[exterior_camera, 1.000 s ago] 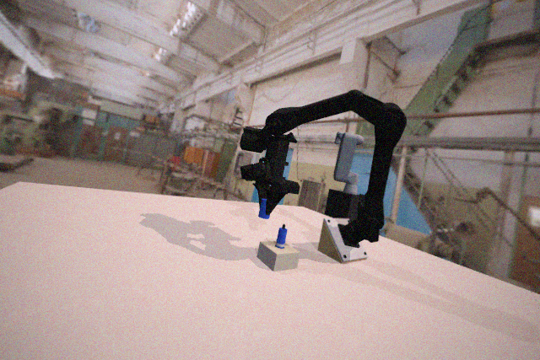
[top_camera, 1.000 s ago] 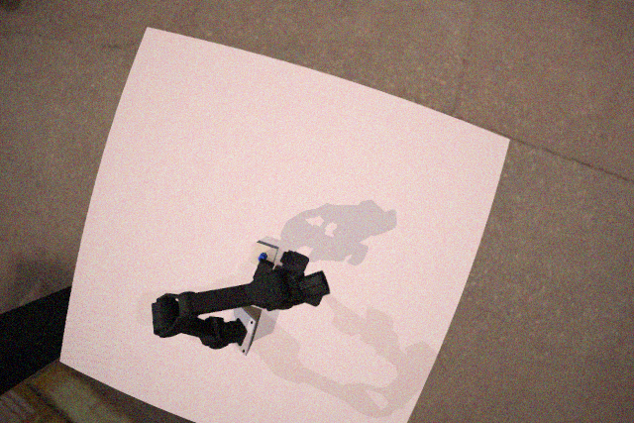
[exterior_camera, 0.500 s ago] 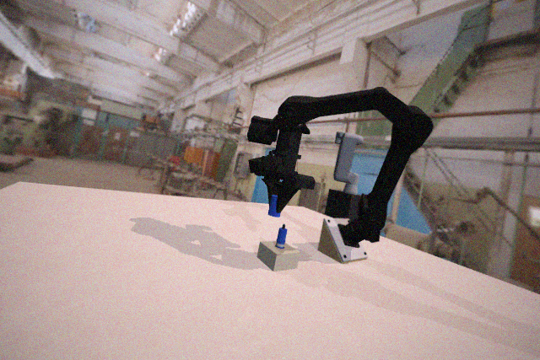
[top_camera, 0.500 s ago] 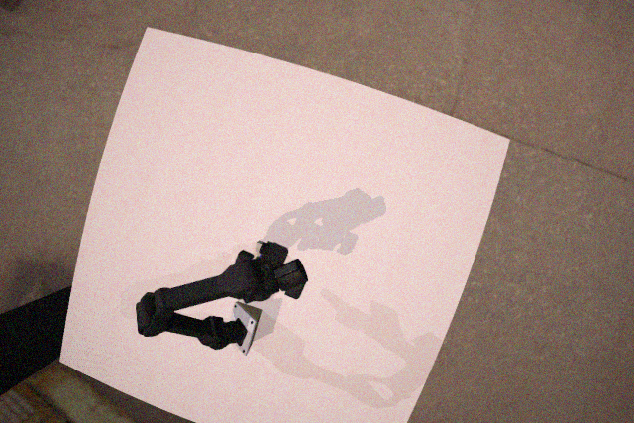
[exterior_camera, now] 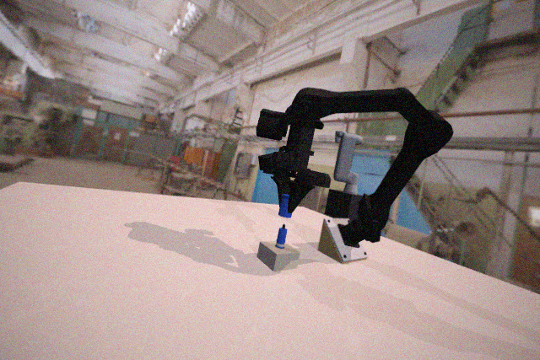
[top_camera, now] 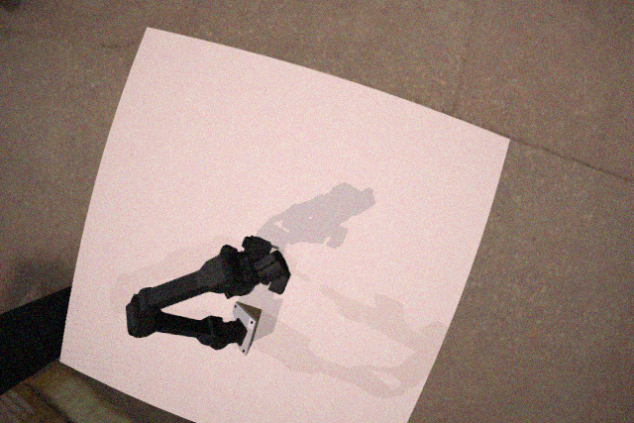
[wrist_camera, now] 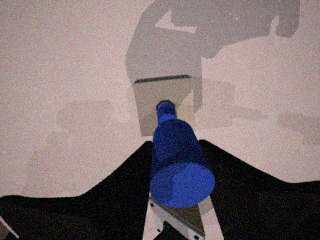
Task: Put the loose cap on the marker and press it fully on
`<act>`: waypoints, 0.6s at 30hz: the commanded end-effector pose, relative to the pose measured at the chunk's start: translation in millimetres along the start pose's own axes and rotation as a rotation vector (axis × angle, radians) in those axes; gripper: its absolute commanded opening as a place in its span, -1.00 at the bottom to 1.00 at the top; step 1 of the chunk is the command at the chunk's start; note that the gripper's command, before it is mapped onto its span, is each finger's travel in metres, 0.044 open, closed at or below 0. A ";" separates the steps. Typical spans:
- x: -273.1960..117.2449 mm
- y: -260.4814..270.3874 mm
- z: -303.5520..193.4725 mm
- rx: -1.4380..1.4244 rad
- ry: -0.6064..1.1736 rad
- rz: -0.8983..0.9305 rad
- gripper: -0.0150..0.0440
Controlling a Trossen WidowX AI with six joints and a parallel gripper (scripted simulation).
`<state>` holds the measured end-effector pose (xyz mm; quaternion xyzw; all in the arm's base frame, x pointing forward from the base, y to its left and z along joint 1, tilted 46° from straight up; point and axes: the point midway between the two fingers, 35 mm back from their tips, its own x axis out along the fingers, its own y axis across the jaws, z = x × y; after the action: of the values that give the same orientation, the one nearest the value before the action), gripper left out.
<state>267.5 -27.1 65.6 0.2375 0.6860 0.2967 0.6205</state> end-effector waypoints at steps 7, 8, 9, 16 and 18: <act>9.5 2.0 -1.0 0.006 0.003 0.006 -0.49; 11.1 1.9 -0.8 0.006 0.003 0.006 -0.49; 12.8 1.9 -0.7 0.006 0.003 0.006 -0.49; 24.4 1.8 -0.1 0.006 0.003 0.005 -0.49; 27.7 1.8 -0.1 0.006 0.002 0.005 -0.49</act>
<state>266.1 -11.8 51.4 0.2374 0.6857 0.2964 0.6209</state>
